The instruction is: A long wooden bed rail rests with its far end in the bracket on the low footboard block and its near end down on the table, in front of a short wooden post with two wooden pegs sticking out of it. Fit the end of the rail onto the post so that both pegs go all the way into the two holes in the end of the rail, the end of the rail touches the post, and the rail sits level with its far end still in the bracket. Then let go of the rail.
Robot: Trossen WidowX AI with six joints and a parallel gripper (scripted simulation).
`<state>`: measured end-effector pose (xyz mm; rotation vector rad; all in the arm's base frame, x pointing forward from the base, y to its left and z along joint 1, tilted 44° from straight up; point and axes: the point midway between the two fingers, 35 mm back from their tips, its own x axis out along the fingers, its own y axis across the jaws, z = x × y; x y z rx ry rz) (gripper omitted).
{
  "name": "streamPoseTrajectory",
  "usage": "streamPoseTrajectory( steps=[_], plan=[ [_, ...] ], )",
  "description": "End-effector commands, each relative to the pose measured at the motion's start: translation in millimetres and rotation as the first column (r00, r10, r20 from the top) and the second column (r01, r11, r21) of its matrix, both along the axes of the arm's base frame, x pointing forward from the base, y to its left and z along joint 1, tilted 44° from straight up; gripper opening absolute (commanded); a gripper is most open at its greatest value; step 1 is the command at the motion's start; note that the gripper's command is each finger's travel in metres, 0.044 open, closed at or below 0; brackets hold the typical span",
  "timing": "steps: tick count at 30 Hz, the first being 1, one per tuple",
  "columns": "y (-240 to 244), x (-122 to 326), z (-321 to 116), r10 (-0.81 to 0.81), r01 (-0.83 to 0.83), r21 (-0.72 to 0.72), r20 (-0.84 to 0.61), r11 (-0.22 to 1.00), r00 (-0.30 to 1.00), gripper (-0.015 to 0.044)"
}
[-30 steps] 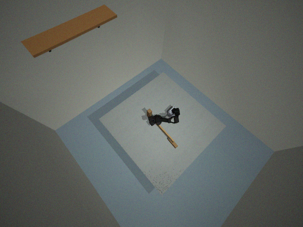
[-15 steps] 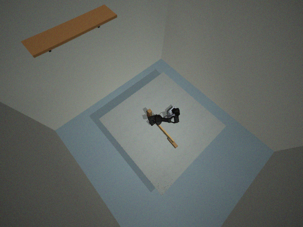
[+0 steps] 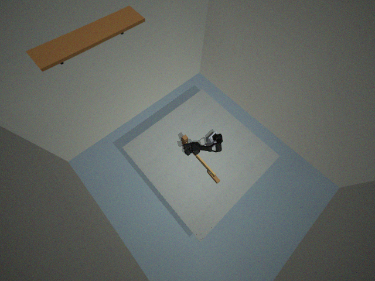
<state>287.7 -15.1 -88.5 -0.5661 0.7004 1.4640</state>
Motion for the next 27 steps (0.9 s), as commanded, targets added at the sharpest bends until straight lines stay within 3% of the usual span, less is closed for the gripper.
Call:
streamPoseTrajectory(
  steps=[1,27],
  plan=[
    [-4.2,3.1,3.9,-0.009,0.009,0.004,0.011,1.000,1.000,0.0000],
    [-13.3,3.3,13.2,-0.009,0.009,0.003,0.011,1.000,1.000,0.0000]
  ],
)
